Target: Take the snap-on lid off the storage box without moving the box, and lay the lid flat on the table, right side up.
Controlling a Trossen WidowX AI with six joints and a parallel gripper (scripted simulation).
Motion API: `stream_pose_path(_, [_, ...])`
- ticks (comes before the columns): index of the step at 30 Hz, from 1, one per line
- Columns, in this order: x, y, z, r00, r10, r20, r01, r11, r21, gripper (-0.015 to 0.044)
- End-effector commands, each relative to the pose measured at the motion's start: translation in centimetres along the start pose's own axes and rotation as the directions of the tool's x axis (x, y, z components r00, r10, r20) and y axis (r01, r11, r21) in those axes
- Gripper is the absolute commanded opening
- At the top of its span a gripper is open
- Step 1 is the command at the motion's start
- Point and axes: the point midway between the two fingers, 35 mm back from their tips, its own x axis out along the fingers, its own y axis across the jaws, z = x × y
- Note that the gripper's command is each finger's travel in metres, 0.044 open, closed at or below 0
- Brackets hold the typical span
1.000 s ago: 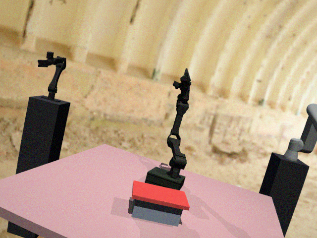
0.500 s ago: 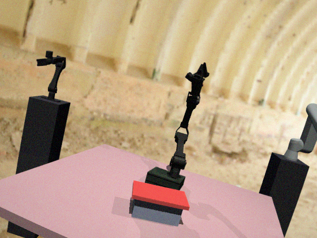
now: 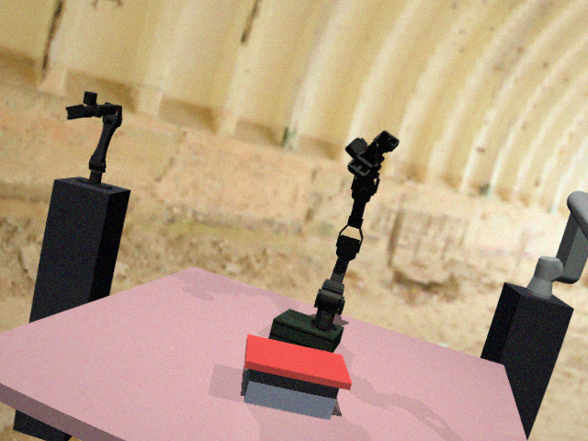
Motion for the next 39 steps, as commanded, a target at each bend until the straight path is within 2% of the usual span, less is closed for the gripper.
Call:
stream_pose_path(1, [1.7, -5.4, -1.8, 0.989, -0.138, -0.061, 0.137, 0.99, -0.021, 0.0235])
stream_pose_path(4, [2.6, -10.2, -3.2, 0.961, -0.256, -0.108, 0.254, 0.967, -0.033, 0.0235])
stream_pose_path(7, [2.8, -12.8, -3.9, 0.939, -0.317, -0.132, 0.314, 0.948, -0.041, 0.0235])
stream_pose_path(14, [1.5, -24.5, -6.6, 0.785, -0.572, -0.238, 0.574, 0.816, -0.07, 0.0235])
stream_pose_path(16, [1.1, -25.7, -6.8, 0.764, -0.595, -0.249, 0.599, 0.798, -0.069, 0.0235])
stream_pose_path(23, [-4.0, -36.2, -9.1, 0.522, -0.772, -0.363, 0.818, 0.574, -0.045, 0.0235])
stream_pose_path(26, [-5.8, -38.3, -9.7, 0.456, -0.799, -0.392, 0.86, 0.508, -0.035, 0.0235])
stream_pose_path(32, [-12.9, -44.4, -11.8, 0.222, -0.835, -0.504, 0.968, 0.251, 0.011, 0.0235])
stream_pose_path(34, [-13.8, -45.0, -12.1, 0.196, -0.833, -0.518, 0.976, 0.219, 0.017, 0.0235])
stream_pose_path(39, [-13.2, -44.7, -11.8, 0.209, -0.84, -0.501, 0.972, 0.234, 0.014, 0.0235])
